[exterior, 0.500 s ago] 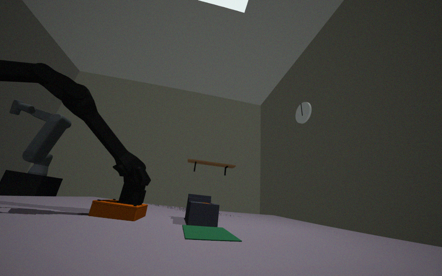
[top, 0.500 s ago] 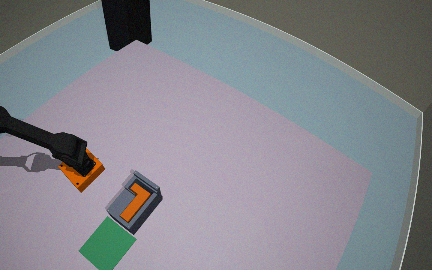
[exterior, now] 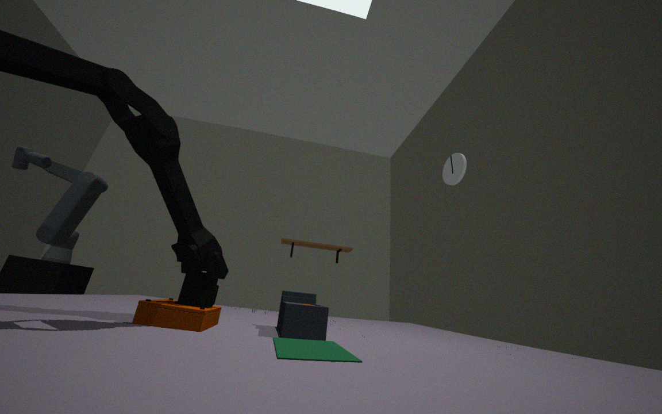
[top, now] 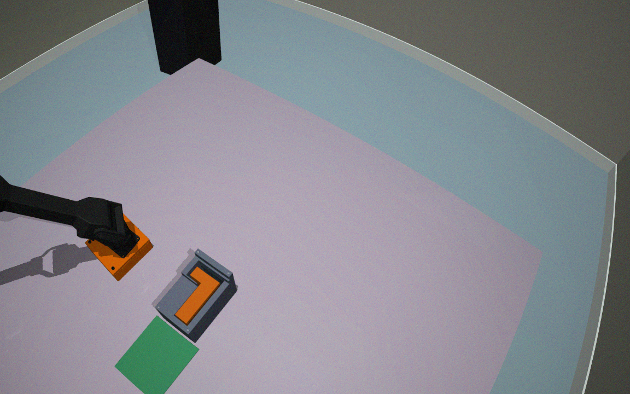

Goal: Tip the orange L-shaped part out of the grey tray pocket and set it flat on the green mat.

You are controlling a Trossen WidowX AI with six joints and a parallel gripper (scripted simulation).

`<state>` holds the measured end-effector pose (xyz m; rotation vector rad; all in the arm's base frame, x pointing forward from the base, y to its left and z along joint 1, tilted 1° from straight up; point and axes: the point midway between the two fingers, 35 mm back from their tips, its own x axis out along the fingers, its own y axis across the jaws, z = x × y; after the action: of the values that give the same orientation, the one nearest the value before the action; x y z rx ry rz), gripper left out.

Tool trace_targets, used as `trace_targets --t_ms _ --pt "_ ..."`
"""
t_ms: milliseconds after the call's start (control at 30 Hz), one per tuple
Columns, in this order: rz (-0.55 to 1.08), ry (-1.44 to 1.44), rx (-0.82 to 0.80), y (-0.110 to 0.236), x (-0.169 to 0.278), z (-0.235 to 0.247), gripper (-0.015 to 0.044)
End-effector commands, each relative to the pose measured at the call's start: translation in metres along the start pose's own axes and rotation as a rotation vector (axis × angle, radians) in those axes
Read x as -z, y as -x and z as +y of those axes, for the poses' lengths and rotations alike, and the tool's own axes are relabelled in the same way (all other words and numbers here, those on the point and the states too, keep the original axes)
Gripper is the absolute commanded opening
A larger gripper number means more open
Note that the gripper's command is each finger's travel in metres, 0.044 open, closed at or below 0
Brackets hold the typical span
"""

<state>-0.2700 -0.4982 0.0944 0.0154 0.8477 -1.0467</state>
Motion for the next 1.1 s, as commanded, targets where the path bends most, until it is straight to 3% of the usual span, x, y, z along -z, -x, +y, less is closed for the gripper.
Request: trace_targets --t_ms 0,267,533,800,1067 --pt "0.009 -0.026 -0.101 -0.025 -0.052 0.043 0.0180" --pt "0.039 -0.082 -0.297 -0.050 -0.160 0.152 0.0180" --pt "0.100 -0.070 -0.495 -0.039 -0.232 0.281 0.0180" --pt "0.232 0.009 -0.663 0.007 -0.278 0.426 0.0180" --pt "0.382 0.142 -0.768 0.094 -0.279 0.555 0.0180"
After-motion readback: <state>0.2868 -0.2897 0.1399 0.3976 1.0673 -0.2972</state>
